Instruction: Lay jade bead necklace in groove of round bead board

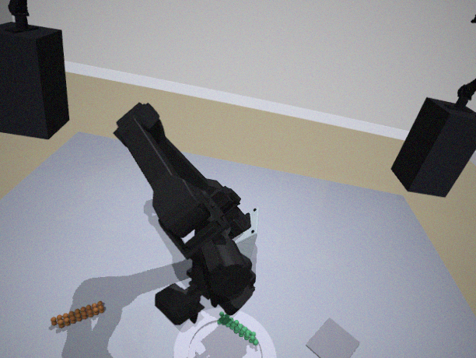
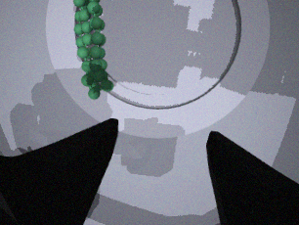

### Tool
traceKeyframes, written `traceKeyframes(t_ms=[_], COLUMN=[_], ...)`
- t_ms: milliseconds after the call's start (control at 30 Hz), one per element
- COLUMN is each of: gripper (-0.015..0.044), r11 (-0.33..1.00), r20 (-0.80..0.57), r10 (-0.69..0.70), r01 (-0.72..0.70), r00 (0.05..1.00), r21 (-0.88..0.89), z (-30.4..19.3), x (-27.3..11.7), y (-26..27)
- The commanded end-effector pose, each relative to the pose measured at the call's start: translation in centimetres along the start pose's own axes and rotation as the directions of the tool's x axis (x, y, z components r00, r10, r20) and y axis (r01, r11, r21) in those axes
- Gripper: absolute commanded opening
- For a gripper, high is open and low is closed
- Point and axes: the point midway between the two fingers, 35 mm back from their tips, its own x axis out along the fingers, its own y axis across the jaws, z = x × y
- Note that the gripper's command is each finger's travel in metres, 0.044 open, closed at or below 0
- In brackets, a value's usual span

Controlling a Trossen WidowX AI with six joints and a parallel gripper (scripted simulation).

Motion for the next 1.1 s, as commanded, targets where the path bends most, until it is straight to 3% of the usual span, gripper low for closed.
traceKeyframes(t_ms=[0, 200, 1067], gripper=[0.0250, 0.0250, 0.0250], r11=[1.000, 0.999, 0.999], r20=[-0.046, -0.109, -0.107], r10=[0.024, 0.036, 0.035], r01=[-0.023, -0.031, -0.030], r00=[0.999, 0.993, 0.994], r21=[0.015, 0.042, 0.044], z=[0.7, 0.9, 0.6], x=[1.0, 2.1, 5.2], y=[2.9, 6.0, 6.0])
